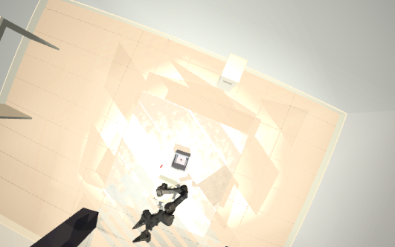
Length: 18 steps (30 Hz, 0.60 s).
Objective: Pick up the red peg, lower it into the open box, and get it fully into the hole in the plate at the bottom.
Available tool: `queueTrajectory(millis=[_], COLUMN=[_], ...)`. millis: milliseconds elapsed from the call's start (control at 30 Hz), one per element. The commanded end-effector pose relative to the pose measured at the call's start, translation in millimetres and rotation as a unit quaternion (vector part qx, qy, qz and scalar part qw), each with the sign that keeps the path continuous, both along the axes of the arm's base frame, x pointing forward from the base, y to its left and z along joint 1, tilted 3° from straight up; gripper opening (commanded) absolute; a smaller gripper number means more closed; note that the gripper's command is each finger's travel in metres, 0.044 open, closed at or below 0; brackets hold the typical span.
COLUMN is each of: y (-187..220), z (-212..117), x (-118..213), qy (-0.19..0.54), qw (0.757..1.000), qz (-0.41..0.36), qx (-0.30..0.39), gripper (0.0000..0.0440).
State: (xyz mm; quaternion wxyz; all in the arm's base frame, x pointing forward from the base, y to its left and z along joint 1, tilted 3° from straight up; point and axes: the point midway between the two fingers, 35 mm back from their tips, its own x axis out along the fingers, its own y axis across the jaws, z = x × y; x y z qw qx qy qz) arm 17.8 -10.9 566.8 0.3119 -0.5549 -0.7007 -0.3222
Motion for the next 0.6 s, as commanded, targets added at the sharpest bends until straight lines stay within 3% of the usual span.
queueTrajectory(millis=[0, 67, 300, 567], y=[3, 11, 47, 90], z=[-2, -6, -23, -47], x=[-3, -9, -24, -26], qy=[-0.008, -0.026, -0.085, -0.139], qw=[1.0, 0.999, 0.987, 0.956], qz=[-0.003, -0.015, -0.088, -0.171], qx=[-0.009, -0.027, -0.102, -0.193], gripper=[0.0416, 0.044, 0.044, 0.044])
